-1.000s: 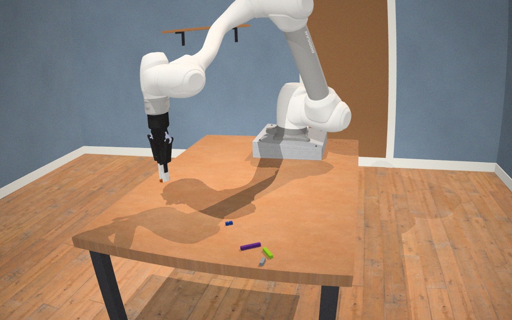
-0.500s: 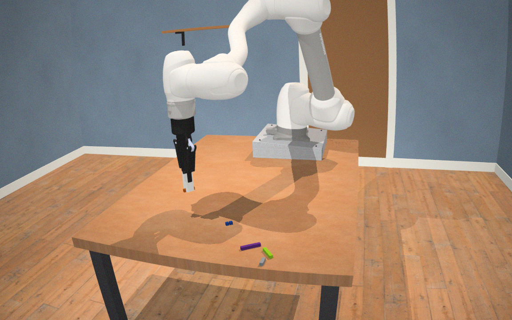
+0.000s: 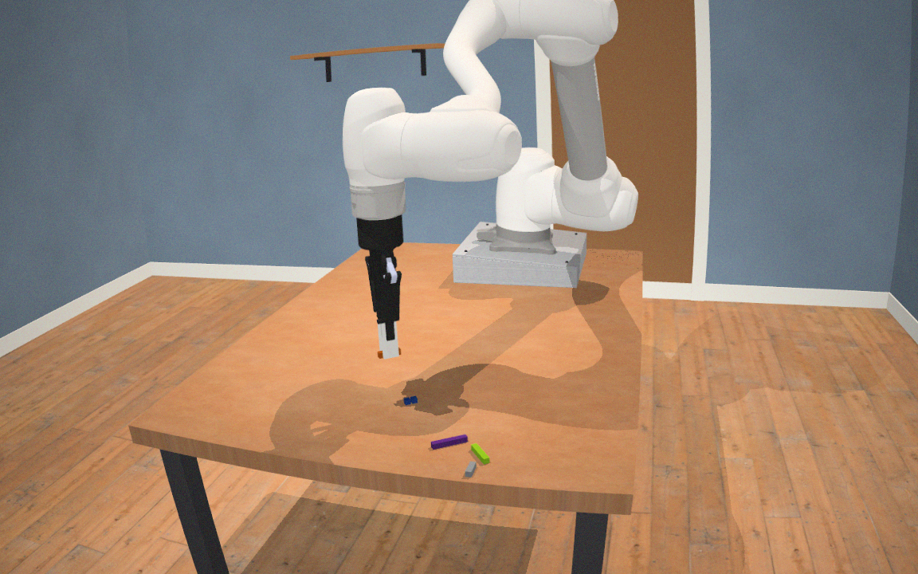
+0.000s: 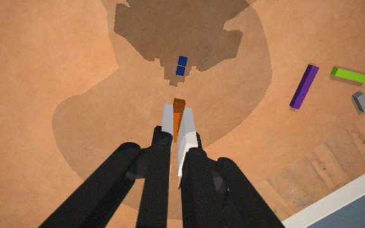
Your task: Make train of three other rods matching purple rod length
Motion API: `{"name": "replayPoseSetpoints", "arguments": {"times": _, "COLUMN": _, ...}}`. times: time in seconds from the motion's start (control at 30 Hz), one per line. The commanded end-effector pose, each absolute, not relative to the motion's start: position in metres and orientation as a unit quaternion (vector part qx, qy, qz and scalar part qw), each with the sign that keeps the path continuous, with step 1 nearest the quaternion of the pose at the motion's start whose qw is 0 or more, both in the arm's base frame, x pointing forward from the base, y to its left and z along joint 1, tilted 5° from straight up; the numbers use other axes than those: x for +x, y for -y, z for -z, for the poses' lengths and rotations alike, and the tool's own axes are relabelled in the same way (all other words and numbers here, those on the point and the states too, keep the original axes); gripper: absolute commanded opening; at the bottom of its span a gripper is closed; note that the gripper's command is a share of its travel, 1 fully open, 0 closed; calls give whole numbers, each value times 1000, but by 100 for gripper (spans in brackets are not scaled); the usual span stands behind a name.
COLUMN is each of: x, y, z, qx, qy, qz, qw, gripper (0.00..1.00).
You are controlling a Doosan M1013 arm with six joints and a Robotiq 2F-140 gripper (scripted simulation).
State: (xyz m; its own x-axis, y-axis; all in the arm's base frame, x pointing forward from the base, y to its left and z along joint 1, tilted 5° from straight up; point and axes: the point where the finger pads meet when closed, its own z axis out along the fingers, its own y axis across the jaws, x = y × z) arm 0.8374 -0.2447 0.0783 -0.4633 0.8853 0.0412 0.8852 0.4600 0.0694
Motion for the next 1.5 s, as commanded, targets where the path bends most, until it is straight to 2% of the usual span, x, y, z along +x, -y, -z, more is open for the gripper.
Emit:
{"name": "replayPoseSetpoints", "arguments": {"times": 0.0, "x": 838, "y": 244, "z": -79, "qx": 519, "qy": -854, "qz": -40, "qw": 0, "gripper": 12}}
{"name": "replayPoseSetpoints", "arguments": {"times": 0.47, "x": 838, "y": 244, "z": -74, "qx": 519, "qy": -854, "qz": -40, "qw": 0, "gripper": 12}}
{"name": "replayPoseSetpoints", "arguments": {"times": 1.17, "x": 843, "y": 240, "z": -2, "qx": 519, "qy": -854, "qz": -40, "qw": 0, "gripper": 12}}
{"name": "replayPoseSetpoints", "arguments": {"times": 1.47, "x": 844, "y": 240, "z": 8, "qx": 519, "qy": -854, "qz": -40, "qw": 0, "gripper": 12}}
